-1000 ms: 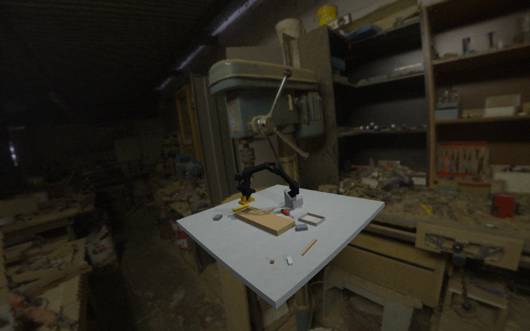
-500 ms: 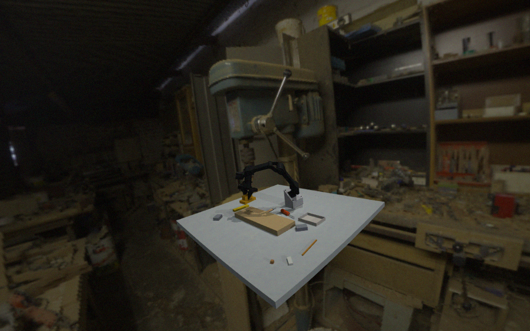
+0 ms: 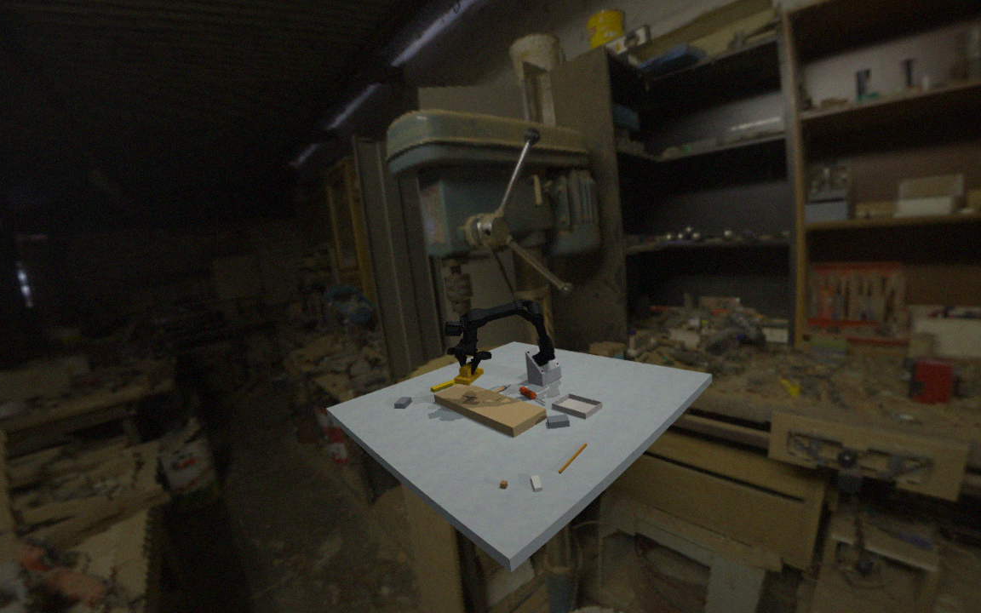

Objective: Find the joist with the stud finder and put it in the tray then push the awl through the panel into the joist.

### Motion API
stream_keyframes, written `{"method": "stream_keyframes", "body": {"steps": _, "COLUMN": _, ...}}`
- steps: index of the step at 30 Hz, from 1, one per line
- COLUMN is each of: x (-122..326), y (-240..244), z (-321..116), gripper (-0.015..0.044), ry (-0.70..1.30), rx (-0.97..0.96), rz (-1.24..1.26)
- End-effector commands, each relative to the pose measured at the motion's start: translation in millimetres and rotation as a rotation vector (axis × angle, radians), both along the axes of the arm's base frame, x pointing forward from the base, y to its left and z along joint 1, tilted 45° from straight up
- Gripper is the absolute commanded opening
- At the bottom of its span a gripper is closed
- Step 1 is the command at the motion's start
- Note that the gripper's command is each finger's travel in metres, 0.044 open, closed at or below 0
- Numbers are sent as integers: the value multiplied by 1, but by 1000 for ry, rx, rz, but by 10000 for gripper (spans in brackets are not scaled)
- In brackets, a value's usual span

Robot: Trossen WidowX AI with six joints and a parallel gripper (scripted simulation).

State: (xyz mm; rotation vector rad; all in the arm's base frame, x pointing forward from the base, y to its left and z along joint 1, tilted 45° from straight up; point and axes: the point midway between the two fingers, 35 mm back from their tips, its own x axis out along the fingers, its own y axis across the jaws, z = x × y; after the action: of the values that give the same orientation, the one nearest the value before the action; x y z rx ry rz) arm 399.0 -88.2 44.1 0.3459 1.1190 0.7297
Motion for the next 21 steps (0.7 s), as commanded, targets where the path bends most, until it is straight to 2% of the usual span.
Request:
{"method": "stream_keyframes", "body": {"steps": 1, "x": 1, "y": 15, "z": 20, "gripper": 0, "ry": -51, "rx": -11, "rz": 36}}
{"method": "stream_keyframes", "body": {"steps": 21, "x": -29, "y": 122, "z": 107, "gripper": 0, "ry": -270, "rx": -37, "rz": 286}}
